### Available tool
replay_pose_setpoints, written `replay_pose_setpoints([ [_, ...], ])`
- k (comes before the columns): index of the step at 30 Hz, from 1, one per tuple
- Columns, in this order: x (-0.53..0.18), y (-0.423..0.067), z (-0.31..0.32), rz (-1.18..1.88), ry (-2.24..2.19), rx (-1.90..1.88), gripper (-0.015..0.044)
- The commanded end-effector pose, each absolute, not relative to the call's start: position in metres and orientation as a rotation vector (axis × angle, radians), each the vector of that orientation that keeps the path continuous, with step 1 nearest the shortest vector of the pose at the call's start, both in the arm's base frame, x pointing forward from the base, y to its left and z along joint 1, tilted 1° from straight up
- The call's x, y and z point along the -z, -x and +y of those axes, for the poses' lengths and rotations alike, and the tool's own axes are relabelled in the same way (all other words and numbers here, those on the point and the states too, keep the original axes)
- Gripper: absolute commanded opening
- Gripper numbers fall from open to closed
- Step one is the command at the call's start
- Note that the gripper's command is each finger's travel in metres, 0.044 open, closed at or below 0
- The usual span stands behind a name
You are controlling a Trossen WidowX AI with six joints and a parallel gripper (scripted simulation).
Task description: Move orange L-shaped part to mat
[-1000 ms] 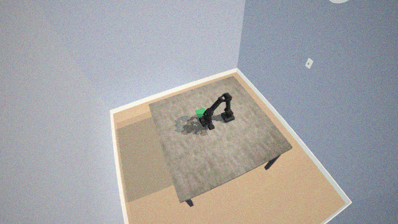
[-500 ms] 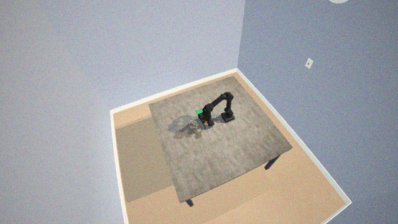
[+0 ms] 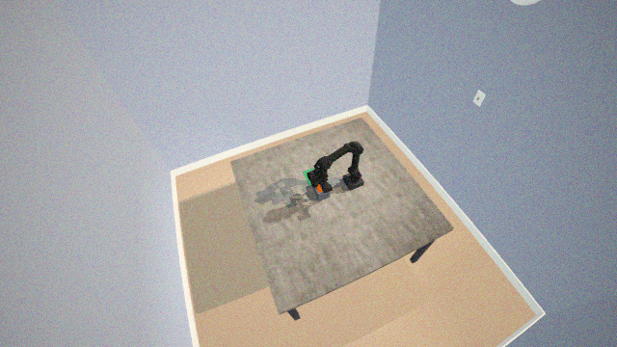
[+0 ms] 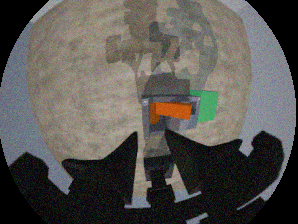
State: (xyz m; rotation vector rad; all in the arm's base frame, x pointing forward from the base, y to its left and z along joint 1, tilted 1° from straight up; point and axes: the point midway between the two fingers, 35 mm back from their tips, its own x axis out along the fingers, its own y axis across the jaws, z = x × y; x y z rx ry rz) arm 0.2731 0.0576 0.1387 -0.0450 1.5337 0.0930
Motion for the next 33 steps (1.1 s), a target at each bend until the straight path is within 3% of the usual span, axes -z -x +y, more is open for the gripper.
replay_pose_setpoints([
  [1,-0.139,-0.273,0.058,1.532,0.044,-0.092,0.0180],
  [14,-0.139,-0.273,0.058,1.532,0.044,-0.092,0.0180],
  [17,-0.139,-0.275,0.054,1.528,0.108,-0.153,0.0259],
  [18,-0.139,-0.275,0.052,1.525,0.150,-0.193,0.0280],
  [33,-0.139,-0.289,-0.008,1.226,1.116,-1.116,0.0280],
])
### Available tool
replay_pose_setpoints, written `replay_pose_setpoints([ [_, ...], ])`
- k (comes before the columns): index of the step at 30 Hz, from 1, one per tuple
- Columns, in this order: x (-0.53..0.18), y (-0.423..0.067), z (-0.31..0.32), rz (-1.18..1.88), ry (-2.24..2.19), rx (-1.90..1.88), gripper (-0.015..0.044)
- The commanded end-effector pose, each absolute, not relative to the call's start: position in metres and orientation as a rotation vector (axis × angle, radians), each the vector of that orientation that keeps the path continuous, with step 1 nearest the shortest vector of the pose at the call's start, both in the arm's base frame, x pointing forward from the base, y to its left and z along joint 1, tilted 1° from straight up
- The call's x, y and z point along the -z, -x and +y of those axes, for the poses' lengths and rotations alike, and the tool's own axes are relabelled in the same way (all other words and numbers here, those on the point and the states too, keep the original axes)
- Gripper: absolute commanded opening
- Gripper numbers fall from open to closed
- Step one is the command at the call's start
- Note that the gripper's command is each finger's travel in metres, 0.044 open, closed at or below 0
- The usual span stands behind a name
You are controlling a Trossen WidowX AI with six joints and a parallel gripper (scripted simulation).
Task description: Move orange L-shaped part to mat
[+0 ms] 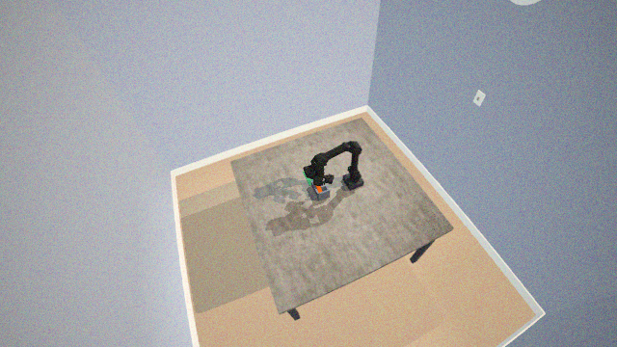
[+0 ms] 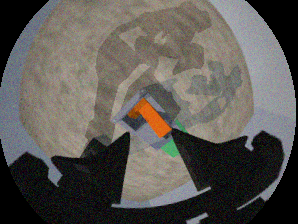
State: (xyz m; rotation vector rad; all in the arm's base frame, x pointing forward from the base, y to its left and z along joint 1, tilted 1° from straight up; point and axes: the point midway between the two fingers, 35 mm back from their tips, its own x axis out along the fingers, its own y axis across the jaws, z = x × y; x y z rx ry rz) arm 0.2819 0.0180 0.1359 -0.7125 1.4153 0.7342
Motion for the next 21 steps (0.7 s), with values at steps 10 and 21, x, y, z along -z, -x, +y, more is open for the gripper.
replay_pose_setpoints([
  [10,-0.139,-0.290,-0.018,1.130,1.272,-1.266,0.0280],
  [21,-0.112,-0.291,-0.018,1.130,1.272,-1.266,0.0280],
])
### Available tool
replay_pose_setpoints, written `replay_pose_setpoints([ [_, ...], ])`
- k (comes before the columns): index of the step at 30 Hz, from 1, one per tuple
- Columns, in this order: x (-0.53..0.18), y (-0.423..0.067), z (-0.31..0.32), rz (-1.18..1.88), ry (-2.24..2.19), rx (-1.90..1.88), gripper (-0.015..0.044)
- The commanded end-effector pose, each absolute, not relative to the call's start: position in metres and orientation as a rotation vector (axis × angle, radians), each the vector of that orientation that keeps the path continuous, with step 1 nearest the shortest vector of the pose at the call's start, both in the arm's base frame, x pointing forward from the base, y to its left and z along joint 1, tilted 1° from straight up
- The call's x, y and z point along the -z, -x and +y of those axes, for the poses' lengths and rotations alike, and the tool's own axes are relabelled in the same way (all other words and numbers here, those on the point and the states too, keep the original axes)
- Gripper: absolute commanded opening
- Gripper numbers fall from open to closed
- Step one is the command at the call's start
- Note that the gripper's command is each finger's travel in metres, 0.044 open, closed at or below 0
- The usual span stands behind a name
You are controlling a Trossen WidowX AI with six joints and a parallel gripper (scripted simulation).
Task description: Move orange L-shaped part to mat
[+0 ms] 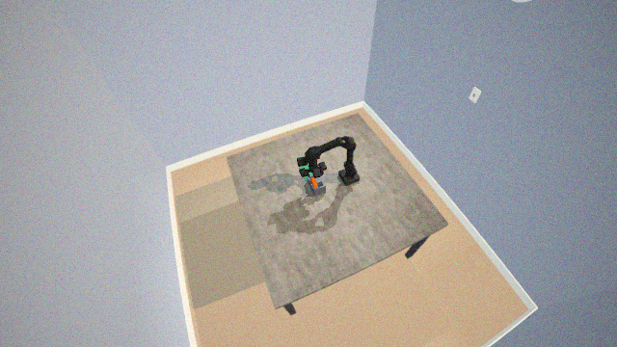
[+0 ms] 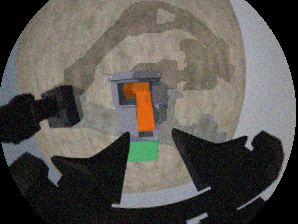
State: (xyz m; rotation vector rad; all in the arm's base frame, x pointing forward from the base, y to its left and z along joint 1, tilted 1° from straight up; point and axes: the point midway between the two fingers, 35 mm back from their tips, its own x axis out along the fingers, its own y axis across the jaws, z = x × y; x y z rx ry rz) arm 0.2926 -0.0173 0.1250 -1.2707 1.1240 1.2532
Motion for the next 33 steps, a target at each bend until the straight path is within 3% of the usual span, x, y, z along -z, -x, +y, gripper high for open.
replay_pose_setpoints([
  [1,-0.110,-0.290,-0.017,1.130,1.272,-1.266,0.0280],
  [33,-0.063,-0.292,-0.016,1.130,1.272,-1.266,0.0280],
])
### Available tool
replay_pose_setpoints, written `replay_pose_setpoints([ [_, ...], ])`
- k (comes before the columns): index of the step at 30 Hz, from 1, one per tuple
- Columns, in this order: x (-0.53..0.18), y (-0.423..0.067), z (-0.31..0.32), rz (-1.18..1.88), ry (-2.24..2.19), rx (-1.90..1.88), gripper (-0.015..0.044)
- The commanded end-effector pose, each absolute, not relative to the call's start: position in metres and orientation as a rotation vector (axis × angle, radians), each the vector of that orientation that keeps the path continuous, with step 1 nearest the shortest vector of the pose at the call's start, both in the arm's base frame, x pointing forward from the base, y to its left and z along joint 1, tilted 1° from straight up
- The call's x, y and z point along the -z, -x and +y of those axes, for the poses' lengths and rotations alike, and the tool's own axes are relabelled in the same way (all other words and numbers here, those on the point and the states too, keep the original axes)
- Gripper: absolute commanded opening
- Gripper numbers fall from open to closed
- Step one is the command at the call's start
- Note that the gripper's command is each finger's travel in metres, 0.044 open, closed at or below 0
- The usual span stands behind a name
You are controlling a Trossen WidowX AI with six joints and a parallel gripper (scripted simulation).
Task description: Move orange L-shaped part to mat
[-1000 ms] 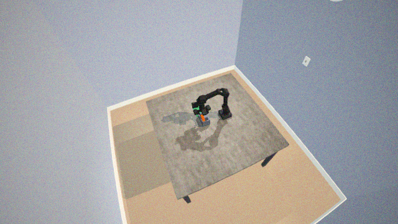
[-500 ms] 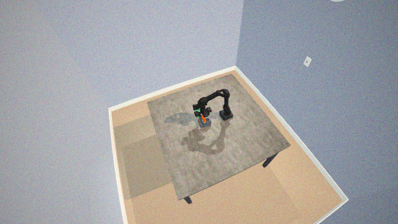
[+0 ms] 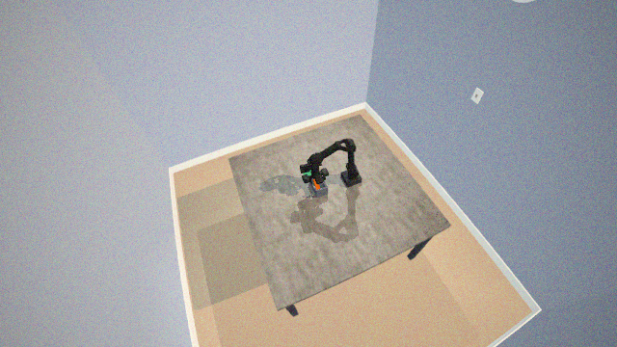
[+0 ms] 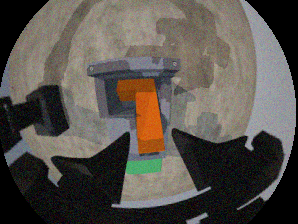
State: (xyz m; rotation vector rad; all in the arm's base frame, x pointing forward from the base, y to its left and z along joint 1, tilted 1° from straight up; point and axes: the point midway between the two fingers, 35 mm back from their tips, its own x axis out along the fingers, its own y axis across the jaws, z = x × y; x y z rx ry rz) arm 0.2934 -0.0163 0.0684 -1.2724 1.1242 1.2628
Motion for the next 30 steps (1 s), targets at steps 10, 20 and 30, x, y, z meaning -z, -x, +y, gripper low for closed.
replay_pose_setpoints([
  [10,-0.0642,-0.2929,-0.0161,1.125,1.272,-1.264,0.0135],
  [20,-0.0642,-0.2929,-0.0161,1.125,1.272,-1.264,0.0030],
  [30,-0.0678,-0.2927,-0.0163,1.126,1.272,-1.265,0.0000],
])
